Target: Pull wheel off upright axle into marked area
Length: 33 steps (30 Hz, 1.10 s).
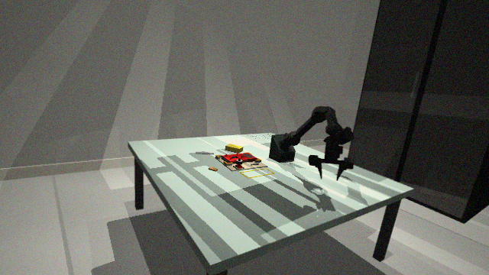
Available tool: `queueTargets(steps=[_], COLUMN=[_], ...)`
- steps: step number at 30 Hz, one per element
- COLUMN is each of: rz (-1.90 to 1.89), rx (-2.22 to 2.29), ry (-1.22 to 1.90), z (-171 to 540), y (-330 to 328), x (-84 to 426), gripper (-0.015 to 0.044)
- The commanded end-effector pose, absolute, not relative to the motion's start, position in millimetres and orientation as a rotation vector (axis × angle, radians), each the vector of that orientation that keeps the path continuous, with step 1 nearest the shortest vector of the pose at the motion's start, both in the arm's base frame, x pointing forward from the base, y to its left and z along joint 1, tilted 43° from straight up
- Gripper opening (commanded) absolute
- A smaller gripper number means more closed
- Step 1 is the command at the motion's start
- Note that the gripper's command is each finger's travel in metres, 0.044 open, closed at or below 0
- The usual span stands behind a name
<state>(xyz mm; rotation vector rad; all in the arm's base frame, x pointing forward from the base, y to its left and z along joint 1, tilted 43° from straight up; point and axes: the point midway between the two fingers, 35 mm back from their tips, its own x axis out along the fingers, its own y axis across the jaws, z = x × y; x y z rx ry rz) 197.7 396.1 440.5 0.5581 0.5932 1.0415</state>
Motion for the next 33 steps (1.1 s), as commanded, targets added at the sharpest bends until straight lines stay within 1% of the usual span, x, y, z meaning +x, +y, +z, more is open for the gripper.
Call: queueTargets(steps=[1,9,17,25,33], rz=[0.987,0.895,0.806,0.731,0.678], rx=[0.458,0.305,0.195,0.142,0.147], ry=[0.645,0.747,0.885,1.036,1.199], z=[402.8,339.1,276.6,217.4,161.4], y=[393.4,370.7,333.8,281.6,218.2], x=[227.9,282.8,329.5,366.9,390.0], gripper=[0.03,0.03,0.03,0.03,0.03])
